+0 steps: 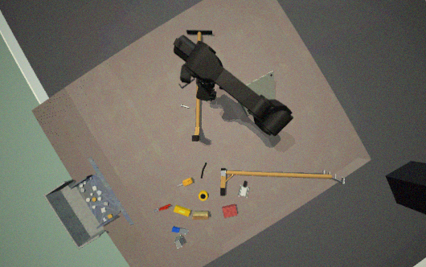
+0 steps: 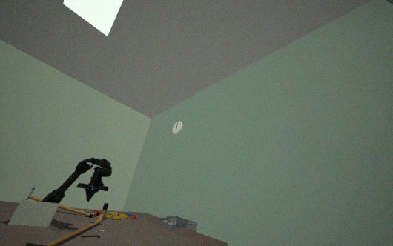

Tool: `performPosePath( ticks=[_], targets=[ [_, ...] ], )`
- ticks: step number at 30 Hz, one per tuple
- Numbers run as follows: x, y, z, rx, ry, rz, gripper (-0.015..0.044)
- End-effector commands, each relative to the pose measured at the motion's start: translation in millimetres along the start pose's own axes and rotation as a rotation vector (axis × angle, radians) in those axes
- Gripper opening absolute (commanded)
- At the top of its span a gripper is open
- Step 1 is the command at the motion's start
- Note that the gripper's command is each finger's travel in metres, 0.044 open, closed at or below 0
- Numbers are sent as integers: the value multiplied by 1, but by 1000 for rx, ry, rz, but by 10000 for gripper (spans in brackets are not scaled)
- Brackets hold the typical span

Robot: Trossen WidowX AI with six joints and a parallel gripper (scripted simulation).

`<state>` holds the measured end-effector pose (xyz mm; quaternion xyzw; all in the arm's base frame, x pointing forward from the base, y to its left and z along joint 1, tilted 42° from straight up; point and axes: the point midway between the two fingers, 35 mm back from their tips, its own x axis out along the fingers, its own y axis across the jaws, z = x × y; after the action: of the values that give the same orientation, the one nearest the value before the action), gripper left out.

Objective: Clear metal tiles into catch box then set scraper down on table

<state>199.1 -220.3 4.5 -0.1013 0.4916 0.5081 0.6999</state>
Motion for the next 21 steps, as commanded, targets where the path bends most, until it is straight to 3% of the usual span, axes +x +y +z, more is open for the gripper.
performPosePath(
  ticks=[1, 21],
  targets=[
    [-1, 4, -8, -68, -14, 24, 0],
    [22, 4, -15, -147, -41, 52, 0]
  ],
)
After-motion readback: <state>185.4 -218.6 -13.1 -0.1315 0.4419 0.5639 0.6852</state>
